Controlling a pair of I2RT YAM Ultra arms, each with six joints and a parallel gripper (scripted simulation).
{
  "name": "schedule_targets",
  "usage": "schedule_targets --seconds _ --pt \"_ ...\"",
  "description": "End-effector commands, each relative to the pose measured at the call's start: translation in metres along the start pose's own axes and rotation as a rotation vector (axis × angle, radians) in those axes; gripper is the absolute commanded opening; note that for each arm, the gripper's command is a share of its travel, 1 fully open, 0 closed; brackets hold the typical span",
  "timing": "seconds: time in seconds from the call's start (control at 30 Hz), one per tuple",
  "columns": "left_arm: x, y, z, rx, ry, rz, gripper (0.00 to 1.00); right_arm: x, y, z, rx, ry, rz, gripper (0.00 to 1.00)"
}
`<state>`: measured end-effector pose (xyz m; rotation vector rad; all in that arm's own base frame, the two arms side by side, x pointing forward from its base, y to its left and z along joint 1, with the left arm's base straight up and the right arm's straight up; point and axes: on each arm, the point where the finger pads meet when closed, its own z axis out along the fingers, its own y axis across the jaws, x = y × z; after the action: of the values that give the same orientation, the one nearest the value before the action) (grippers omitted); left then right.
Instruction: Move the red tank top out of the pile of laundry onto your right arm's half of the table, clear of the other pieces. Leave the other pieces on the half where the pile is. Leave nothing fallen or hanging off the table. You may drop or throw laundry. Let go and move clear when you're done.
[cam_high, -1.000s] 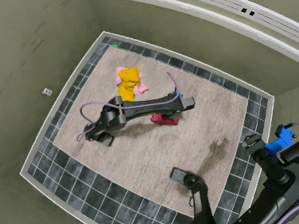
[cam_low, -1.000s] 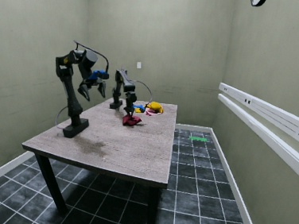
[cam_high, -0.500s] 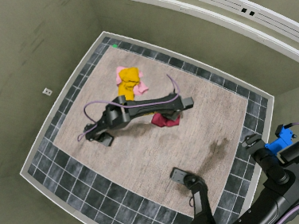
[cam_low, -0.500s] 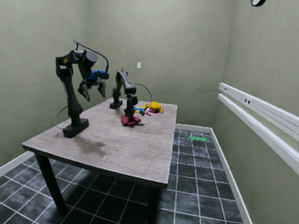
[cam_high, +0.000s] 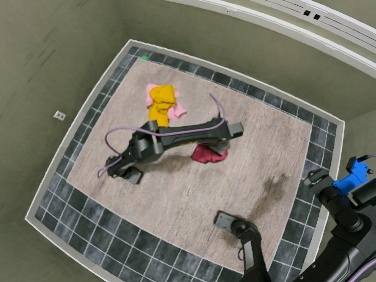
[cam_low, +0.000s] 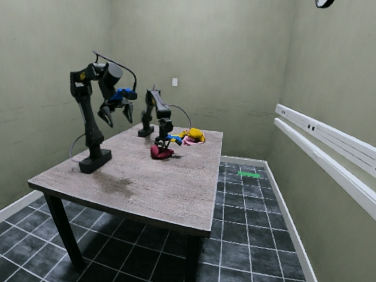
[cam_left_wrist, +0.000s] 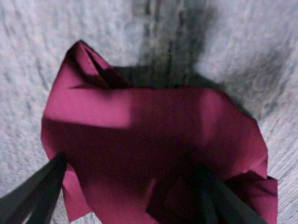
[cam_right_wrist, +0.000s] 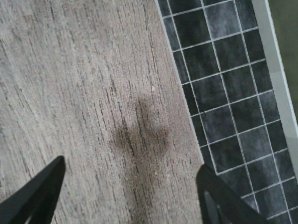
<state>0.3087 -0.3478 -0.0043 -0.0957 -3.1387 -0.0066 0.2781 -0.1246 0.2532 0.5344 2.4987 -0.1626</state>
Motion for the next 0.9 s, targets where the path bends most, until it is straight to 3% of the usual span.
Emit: schedule_targets --seconds 0.0,0.07,0.37,0.43,0.57,0.6,0.87 --pt "-0.006 -0.004 -0.016 0.031 -0.030 -0.009 0.92 -0.022 0.001 -0.021 -0.006 -0.099 -0.007 0.92" --pt "-0.010 -0.004 -0.029 0.058 -0.050 -0.020 0.92 -0.022 0.001 -0.021 -0.006 -0.099 -0.007 0.92" --pt "-0.006 -0.005 -0.026 0.054 -0.047 -0.014 0.92 -0.022 0.001 -0.021 -0.006 -0.099 -0.007 0.92" --pt "-0.010 -0.007 -0.048 0.065 -0.058 -0.016 0.92 -0.022 0.001 -0.021 -0.006 -0.099 -0.007 0.92" --pt "-0.008 -0.006 -0.043 0.049 -0.043 -0.015 0.92 -0.022 0.001 -0.021 -0.006 -0.099 -0.007 0.92" --pt "-0.010 -0.006 -0.057 0.063 -0.058 -0.018 0.92 -0.022 0.001 -0.021 -0.006 -0.099 -0.007 0.92" --pt "-0.010 -0.003 -0.079 0.058 -0.054 -0.021 0.92 -0.022 0.001 -0.021 -0.006 -0.099 -0.007 0.92"
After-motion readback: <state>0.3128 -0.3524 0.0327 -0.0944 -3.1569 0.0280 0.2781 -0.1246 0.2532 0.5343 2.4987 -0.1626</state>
